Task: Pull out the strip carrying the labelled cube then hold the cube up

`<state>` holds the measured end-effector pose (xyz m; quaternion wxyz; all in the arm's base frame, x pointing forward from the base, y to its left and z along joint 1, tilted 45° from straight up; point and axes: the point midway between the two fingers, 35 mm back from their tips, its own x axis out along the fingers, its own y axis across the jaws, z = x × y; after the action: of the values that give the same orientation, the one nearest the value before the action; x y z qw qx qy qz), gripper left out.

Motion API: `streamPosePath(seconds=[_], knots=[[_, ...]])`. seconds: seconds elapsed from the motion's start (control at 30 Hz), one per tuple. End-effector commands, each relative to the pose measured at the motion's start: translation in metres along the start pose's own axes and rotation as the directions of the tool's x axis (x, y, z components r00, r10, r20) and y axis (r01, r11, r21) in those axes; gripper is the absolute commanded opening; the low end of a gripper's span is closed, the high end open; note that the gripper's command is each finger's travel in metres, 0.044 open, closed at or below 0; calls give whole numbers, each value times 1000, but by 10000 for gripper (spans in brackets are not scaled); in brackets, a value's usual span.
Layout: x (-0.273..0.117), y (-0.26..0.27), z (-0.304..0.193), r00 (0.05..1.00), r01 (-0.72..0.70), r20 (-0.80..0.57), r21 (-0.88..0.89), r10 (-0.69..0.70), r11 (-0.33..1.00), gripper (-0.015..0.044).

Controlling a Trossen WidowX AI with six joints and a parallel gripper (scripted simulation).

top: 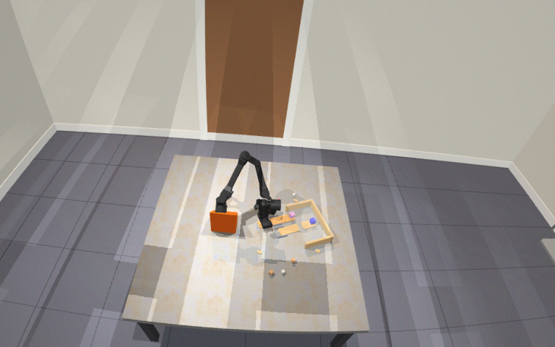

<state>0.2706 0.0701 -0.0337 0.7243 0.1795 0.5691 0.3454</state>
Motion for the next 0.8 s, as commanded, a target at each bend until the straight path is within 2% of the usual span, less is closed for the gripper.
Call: streamPosePath(seconds=[0.0, 0.77], knots=[[4, 1, -16, 1000, -4, -25, 11, 4, 1000, 0], [3, 0, -49, 1000, -4, -27, 13, 4, 1000, 0]])
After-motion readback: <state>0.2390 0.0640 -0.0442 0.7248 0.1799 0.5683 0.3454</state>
